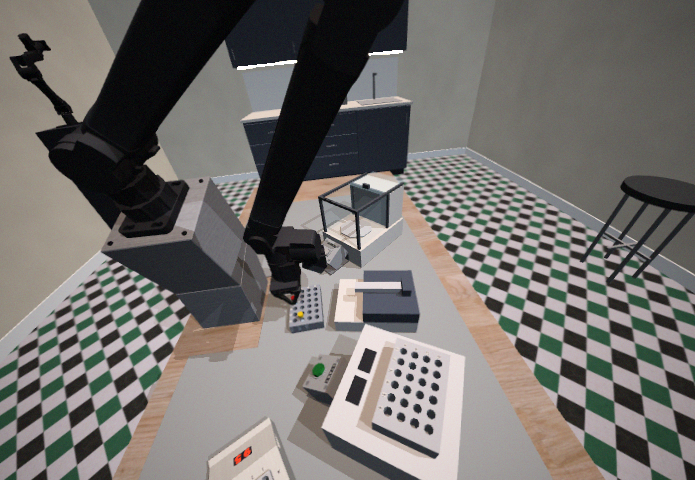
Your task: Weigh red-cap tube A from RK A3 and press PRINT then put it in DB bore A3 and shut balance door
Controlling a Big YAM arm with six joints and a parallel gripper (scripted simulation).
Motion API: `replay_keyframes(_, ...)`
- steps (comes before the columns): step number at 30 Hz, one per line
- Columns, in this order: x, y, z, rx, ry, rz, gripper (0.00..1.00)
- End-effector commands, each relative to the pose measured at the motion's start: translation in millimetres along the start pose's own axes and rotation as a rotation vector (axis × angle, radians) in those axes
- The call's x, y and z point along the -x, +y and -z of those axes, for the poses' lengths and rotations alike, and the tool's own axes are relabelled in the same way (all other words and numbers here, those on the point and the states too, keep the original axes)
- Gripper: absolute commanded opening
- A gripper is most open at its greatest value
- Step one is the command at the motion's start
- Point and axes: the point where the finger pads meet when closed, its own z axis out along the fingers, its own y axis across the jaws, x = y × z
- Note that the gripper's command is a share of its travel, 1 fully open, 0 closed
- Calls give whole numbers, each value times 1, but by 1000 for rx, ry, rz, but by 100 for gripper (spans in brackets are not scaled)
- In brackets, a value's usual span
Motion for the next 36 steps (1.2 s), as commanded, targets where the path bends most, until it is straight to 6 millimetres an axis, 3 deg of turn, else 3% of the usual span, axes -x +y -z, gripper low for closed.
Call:
replay_keyframes(1,-1,-1,-5,1,-1,-3,36)
replay_keyframes(12,-1,-1,-10,2,0,-2,36)
replay_keyframes(13,-6,0,-4,3,8,4,36)
replay_keyframes(22,-6,0,-4,3,8,4,36)
replay_keyframes(23,-6,0,-4,3,8,4,9)
replay_keyframes(36,-6,1,-3,3,8,4,9)
